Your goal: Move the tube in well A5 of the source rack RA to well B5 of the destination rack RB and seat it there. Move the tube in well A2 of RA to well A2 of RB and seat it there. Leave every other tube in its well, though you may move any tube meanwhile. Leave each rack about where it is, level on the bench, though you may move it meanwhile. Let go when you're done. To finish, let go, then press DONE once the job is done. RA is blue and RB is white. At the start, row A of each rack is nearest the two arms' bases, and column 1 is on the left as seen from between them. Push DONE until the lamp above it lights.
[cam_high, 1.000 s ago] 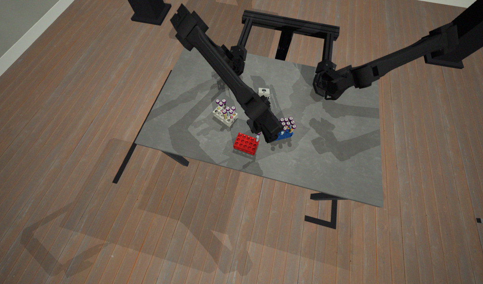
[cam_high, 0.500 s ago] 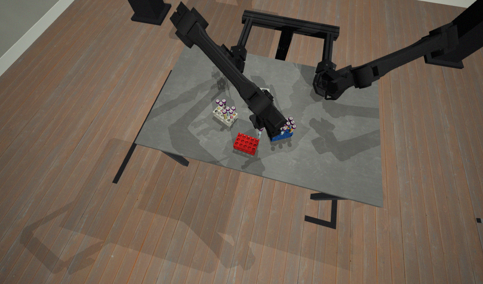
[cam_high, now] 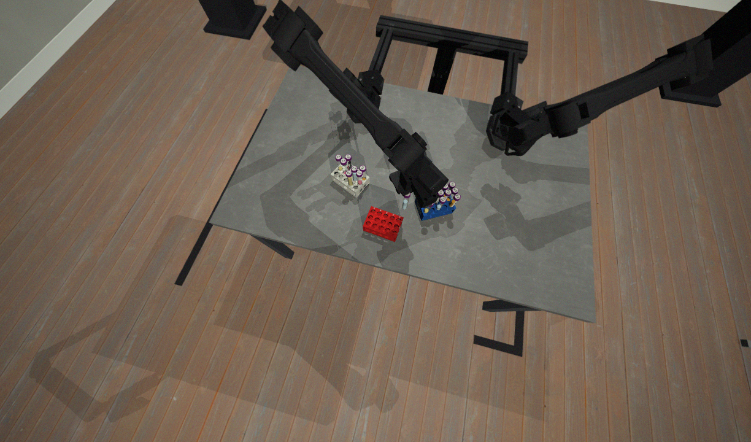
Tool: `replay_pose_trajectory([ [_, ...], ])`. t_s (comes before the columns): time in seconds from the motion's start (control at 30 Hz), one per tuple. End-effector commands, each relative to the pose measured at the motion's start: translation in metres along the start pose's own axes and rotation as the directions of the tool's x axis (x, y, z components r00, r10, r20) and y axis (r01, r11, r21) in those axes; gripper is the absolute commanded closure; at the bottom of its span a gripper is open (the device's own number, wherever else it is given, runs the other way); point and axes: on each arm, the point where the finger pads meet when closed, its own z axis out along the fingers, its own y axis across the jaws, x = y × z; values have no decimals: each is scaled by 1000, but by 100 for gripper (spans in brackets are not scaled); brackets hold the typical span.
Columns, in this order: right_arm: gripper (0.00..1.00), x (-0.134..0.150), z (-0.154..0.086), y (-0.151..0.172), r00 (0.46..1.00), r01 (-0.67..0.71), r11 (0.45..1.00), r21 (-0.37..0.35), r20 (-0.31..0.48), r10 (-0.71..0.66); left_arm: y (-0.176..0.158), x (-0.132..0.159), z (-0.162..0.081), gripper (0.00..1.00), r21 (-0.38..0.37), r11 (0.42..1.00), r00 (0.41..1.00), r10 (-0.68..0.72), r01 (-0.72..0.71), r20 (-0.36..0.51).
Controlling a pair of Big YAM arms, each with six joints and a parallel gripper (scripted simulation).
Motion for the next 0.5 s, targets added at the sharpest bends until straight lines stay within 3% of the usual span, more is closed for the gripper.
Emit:
replay_pose_trajectory([
  [0.0, 100, 10, -2, -13, 999, -41, 999, -4, 5, 41, 8, 1, -10, 70, -24, 1000, 1000, -9, 9, 9],
  [0.47, 100, 47, -4, -24, 1000, -24, 1000, -4, 9, 24, 8, 1, -10, 70, -24, 1000, 1000, -9, 9, 9],
])
